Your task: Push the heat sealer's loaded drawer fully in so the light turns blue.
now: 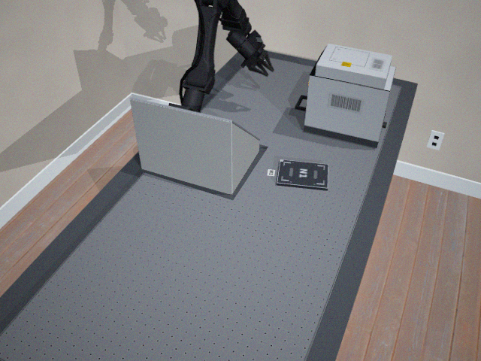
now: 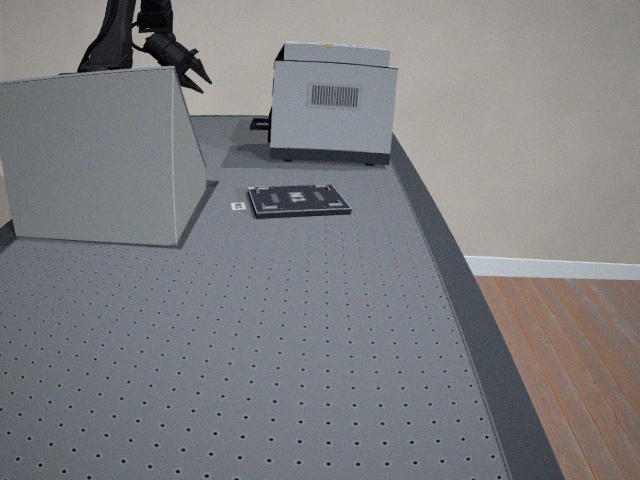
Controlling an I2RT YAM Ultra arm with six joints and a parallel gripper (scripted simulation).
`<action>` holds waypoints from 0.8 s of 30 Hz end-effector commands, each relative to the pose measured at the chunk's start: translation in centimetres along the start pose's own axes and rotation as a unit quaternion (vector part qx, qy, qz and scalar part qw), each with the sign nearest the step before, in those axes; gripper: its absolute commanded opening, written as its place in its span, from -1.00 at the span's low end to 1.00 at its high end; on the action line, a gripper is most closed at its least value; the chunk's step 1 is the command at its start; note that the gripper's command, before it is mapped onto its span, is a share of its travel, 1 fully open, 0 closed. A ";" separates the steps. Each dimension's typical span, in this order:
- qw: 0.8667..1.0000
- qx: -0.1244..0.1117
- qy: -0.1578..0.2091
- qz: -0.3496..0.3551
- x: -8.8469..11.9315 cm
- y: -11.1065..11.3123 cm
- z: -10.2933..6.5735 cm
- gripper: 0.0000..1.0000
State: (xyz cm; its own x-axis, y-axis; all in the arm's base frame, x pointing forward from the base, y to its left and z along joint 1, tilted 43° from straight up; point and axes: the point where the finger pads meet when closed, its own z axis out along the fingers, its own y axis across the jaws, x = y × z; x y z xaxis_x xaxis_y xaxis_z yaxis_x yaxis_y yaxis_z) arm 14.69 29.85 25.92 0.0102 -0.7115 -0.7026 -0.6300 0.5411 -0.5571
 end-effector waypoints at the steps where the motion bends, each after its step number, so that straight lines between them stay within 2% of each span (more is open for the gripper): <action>1: 0.999 0.022 0.023 0.009 0.5 -1.1 -0.3 -0.40; 24: 0.999 0.024 0.020 0.016 0.4 -1.6 -0.5 -0.40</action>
State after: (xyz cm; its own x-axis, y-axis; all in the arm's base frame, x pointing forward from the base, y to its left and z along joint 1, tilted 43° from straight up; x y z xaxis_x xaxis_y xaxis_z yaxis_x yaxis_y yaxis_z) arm 14.90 28.76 25.49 -0.0245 -0.7316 -0.6813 -0.6121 0.5498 -0.5684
